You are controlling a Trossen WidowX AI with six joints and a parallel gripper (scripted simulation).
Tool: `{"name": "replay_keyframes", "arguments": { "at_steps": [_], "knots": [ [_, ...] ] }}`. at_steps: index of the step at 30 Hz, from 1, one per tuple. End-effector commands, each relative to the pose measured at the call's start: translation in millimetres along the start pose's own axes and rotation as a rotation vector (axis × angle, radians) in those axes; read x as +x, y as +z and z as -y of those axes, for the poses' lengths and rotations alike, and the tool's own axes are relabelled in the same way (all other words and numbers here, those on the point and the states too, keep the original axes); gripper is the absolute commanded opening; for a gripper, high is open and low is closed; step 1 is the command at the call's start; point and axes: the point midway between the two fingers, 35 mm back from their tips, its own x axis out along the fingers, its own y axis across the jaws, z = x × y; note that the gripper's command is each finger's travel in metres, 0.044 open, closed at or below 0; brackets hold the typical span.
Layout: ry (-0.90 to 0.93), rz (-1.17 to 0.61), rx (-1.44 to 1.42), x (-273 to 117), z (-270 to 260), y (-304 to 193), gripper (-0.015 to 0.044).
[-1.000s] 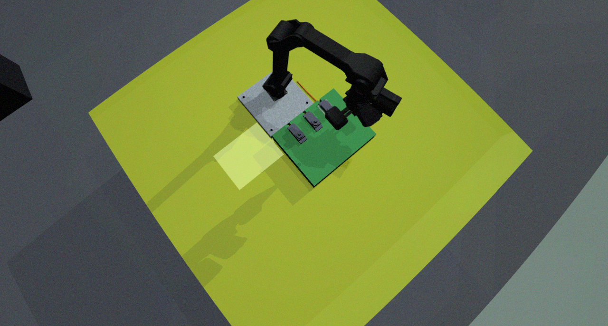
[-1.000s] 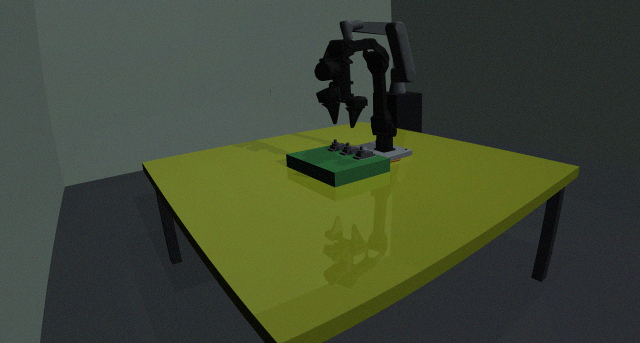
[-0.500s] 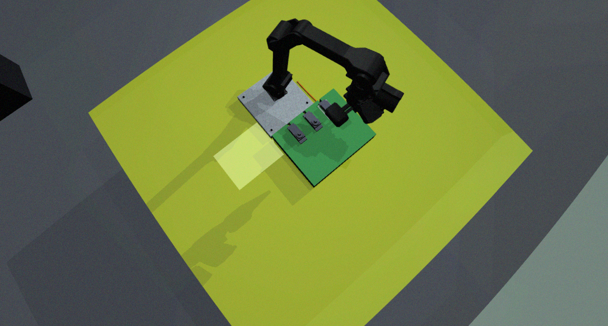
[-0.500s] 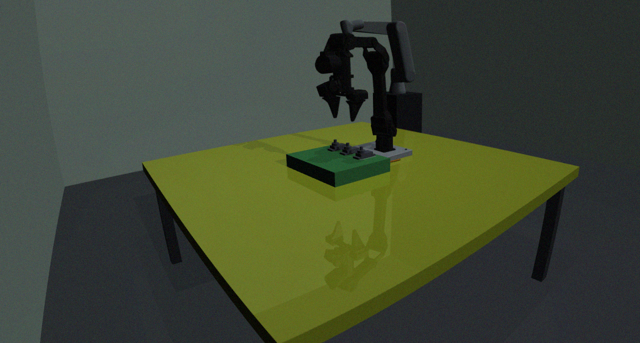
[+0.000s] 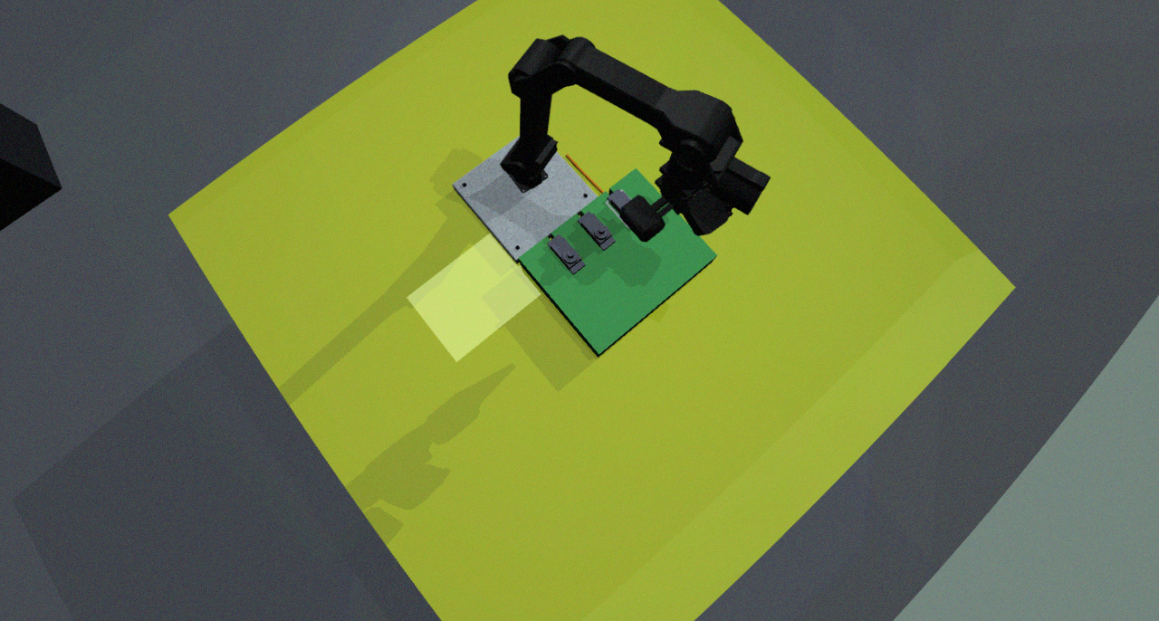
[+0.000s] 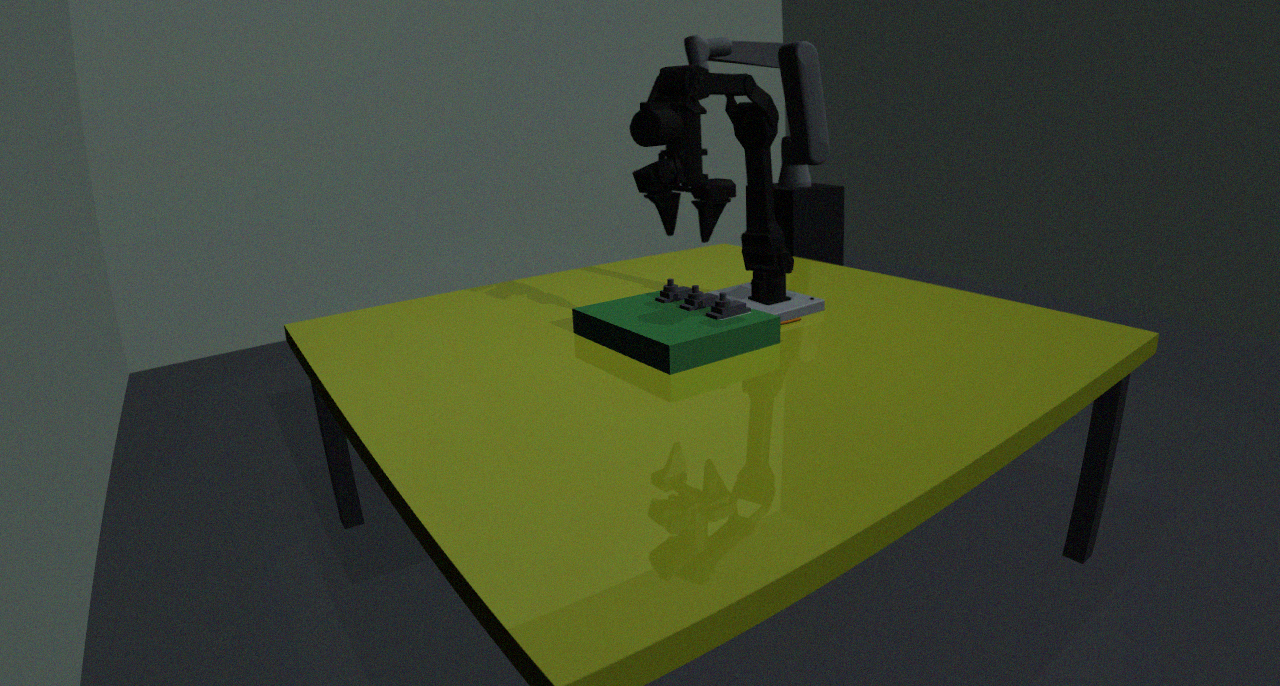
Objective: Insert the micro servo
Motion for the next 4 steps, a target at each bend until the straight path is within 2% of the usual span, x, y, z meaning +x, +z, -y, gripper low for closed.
{"name": "replay_keyframes", "arguments": {
  "at_steps": [1,4],
  "knots": [
    [0.002,-0.003,-0.001,-0.1,-0.3,-0.3,0.0440],
    [0.002,-0.003,-0.001,-0.1,-0.3,-0.3,0.0440]
  ]
}}
